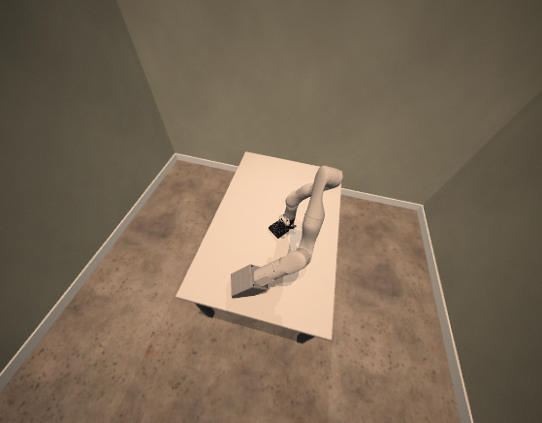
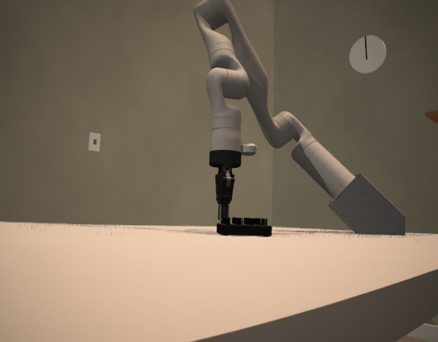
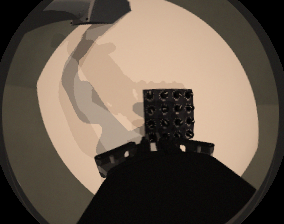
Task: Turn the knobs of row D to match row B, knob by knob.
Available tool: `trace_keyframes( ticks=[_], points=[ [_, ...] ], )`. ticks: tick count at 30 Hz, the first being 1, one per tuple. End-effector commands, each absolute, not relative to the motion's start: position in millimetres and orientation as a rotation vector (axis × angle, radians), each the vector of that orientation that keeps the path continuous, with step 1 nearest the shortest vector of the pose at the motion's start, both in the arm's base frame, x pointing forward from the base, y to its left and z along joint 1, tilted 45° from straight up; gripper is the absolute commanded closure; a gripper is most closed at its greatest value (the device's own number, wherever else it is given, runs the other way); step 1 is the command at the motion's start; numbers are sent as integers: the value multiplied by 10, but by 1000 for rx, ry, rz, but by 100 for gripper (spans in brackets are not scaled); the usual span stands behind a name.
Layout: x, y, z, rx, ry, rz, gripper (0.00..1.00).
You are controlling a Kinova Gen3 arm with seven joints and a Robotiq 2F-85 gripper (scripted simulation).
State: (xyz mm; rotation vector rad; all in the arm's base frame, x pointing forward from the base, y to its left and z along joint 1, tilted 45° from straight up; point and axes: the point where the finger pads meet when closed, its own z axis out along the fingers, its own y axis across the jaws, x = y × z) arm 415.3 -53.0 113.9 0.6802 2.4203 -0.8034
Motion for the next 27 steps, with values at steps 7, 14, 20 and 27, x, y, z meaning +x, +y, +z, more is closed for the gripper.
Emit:
trace_keyframes(
  ticks=[7, 14, 20, 27],
  points=[
    [4155, -525, 1140, 680, 2420, -802, 92],
    [4155, -525, 1140, 687, 2417, -799, 92],
    [4155, -525, 1140, 702, 2410, -794, 92],
    [4155, -525, 1140, 724, 2400, -787, 92]
  ],
)
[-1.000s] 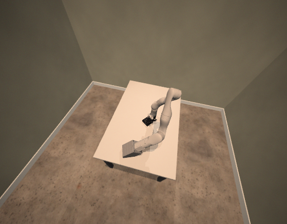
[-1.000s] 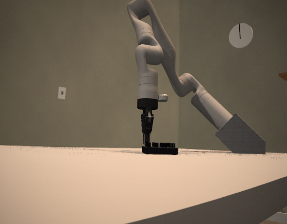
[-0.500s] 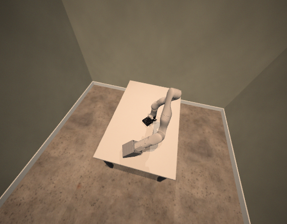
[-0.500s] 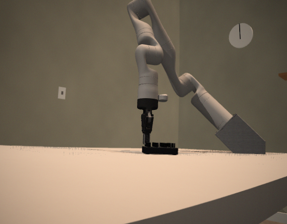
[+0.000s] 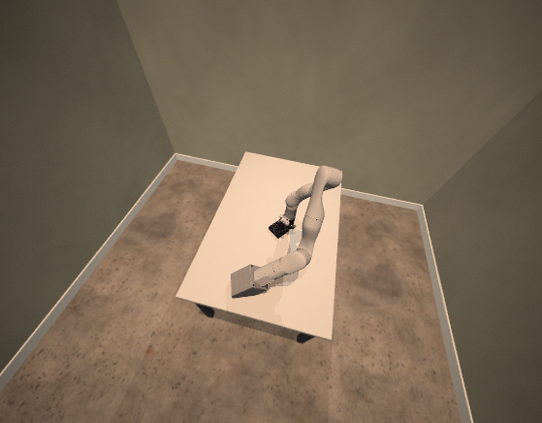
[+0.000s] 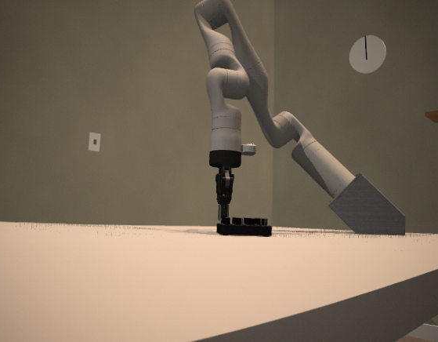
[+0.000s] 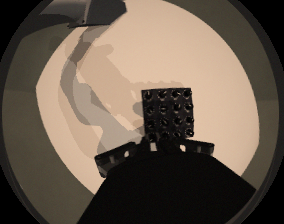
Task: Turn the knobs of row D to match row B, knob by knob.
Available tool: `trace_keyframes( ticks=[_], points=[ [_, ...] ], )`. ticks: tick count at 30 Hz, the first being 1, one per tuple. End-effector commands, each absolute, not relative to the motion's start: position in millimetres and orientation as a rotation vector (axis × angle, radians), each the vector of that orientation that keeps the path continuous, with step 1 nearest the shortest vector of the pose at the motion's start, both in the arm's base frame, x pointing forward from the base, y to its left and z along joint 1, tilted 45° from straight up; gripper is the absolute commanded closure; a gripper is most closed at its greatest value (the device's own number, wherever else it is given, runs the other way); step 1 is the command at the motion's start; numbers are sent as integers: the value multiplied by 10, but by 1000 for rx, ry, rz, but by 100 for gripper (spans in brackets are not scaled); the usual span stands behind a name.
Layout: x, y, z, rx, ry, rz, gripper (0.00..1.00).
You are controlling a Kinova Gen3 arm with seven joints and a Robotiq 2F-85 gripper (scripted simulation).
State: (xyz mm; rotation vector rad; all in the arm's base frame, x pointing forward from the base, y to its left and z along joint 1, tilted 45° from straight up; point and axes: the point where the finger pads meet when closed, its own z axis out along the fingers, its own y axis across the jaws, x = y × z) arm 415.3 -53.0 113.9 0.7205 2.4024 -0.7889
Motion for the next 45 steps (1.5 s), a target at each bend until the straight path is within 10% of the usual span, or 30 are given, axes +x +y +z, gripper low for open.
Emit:
trace_keyframes(
  ticks=[1, 45],
  points=[
    [4155, -525, 1140, 729, 2397, -785, 92],
    [4155, -525, 1140, 1205, 2115, -595, 92]
  ],
)
